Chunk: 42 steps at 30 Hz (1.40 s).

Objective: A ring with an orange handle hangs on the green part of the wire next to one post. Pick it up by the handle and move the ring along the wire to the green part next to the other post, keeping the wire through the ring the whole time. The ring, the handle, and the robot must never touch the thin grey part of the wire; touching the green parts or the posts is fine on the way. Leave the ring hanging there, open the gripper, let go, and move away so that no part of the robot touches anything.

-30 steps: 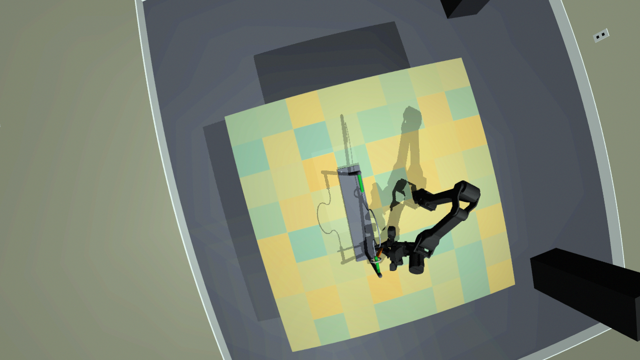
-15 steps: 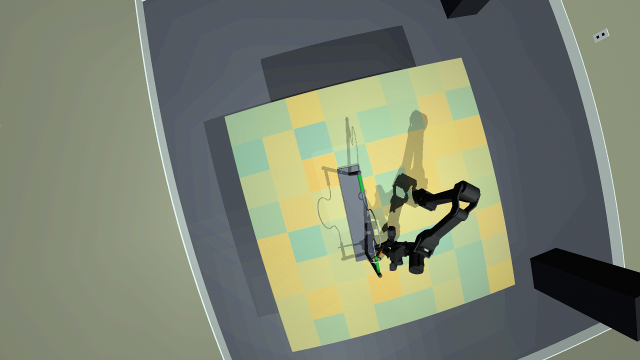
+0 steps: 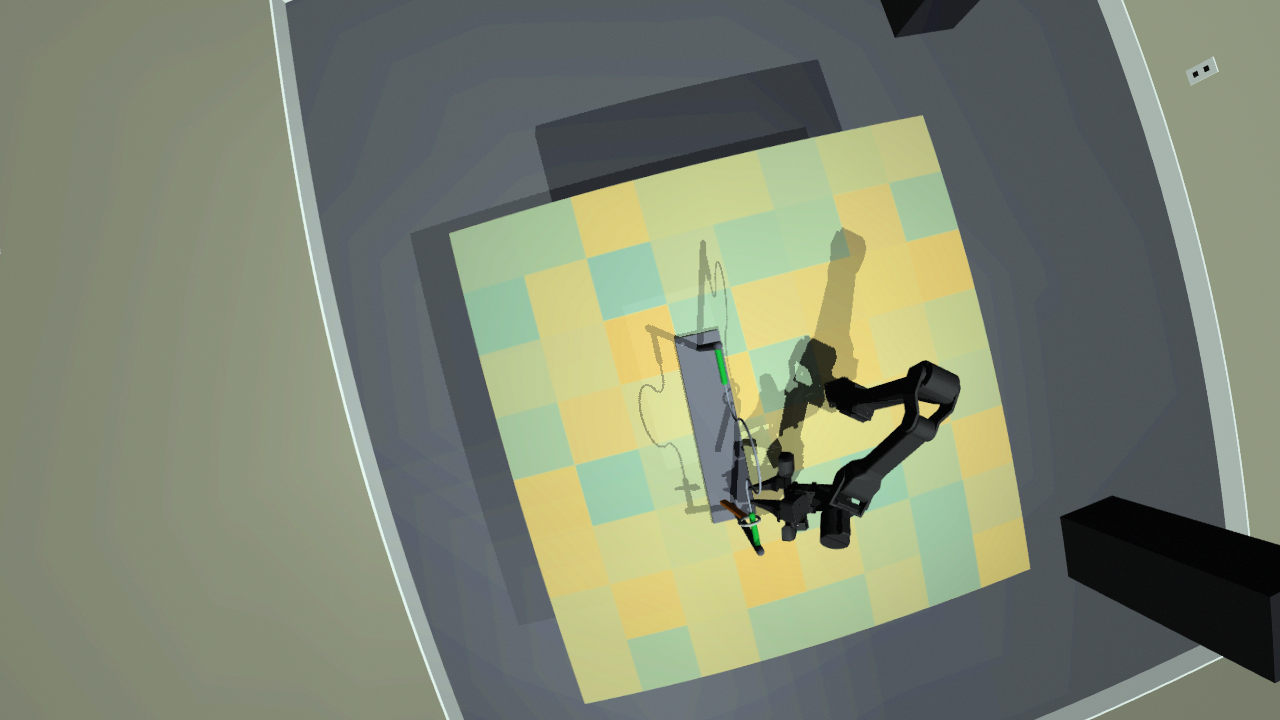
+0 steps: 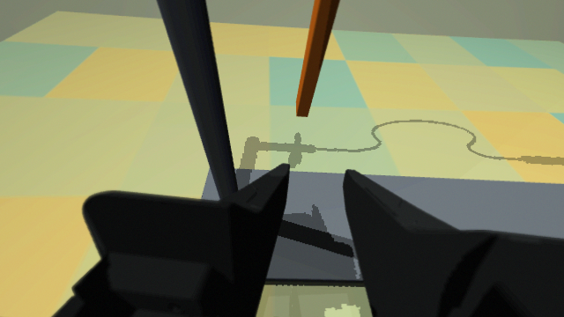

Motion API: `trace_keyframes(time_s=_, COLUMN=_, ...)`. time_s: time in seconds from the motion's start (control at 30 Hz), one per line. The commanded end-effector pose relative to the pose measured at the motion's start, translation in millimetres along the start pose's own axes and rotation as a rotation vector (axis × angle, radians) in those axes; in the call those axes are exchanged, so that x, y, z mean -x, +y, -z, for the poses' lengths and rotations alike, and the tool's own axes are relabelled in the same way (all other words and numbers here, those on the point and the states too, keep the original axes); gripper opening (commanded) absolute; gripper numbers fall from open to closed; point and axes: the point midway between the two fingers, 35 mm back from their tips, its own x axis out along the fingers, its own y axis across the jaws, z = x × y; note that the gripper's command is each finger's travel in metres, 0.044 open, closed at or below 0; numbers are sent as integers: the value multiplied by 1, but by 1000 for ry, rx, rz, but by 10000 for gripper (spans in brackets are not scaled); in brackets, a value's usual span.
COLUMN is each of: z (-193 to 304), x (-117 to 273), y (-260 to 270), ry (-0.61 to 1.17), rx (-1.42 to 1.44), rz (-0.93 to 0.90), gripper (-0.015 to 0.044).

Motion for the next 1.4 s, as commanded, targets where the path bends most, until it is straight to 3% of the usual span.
trace_keyframes(time_s=0.0, z=-3, x=14, y=1, ry=-4, rx=-16, rz=-3, gripper=160)
trace_keyframes(time_s=0.3, z=-3, x=44, y=0, ry=-10, rx=-17, rz=-3, gripper=160)
trace_keyframes(time_s=1.37, z=-3, x=44, y=-1, ry=-10, rx=-17, rz=-3, gripper=160)
